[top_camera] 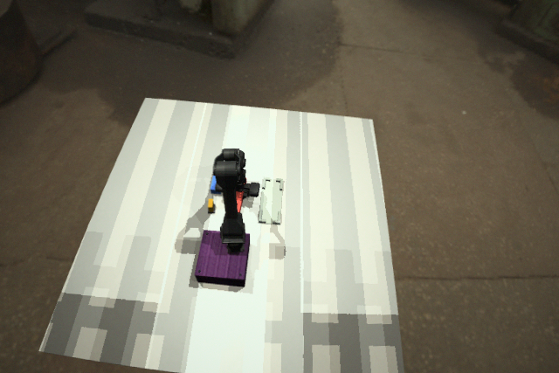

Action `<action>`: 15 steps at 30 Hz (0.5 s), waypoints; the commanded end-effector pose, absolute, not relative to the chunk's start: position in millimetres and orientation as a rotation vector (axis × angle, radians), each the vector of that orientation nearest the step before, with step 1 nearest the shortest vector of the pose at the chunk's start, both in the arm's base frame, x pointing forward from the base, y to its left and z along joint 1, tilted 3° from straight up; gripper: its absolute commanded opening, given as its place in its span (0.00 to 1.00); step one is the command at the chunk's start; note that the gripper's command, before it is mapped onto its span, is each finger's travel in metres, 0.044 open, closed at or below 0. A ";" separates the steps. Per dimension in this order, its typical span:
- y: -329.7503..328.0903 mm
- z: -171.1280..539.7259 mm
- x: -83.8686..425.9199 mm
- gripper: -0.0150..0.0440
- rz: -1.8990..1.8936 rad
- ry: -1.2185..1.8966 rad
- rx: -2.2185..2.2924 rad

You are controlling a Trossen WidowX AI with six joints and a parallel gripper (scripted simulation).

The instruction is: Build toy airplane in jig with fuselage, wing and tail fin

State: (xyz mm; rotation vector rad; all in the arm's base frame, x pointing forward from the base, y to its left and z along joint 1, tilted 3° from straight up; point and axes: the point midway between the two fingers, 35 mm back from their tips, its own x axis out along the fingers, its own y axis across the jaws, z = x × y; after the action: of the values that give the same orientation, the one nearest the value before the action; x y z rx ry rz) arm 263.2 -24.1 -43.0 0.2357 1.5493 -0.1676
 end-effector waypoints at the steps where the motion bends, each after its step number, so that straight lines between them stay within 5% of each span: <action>1: -24.9 -30.7 269.3 0.25 -0.166 1.531 0.240; 15: -27.4 10.7 273.1 0.25 -0.166 1.530 0.240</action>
State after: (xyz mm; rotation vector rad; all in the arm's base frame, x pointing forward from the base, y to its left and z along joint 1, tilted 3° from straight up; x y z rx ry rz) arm 268.5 -26.7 -1.7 0.2406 1.5513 -0.1727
